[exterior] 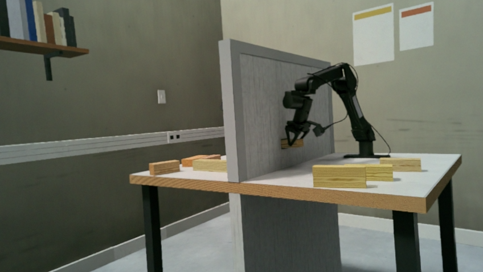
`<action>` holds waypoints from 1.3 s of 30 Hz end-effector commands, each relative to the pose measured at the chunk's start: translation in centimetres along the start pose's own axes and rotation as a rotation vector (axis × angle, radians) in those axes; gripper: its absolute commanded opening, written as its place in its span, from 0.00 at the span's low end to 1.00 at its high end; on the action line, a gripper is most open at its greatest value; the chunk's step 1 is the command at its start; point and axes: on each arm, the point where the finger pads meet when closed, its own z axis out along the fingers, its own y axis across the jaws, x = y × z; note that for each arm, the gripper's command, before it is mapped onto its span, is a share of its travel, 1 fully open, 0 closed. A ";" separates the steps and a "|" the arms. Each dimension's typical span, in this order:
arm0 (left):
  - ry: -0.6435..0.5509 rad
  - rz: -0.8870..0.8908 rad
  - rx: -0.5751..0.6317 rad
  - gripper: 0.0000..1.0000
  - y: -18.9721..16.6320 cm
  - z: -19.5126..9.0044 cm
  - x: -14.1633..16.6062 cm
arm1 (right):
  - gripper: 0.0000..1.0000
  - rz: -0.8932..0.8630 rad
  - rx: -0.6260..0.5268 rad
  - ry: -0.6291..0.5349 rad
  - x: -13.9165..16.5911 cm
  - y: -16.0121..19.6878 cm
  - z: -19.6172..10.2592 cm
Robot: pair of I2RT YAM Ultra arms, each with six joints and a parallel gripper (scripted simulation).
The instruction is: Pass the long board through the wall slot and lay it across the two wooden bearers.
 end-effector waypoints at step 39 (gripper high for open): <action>0.102 0.033 0.090 0.00 -1.3 -3.2 2.7 | 0.73 -0.002 -0.006 -0.015 -0.7 0.1 2.1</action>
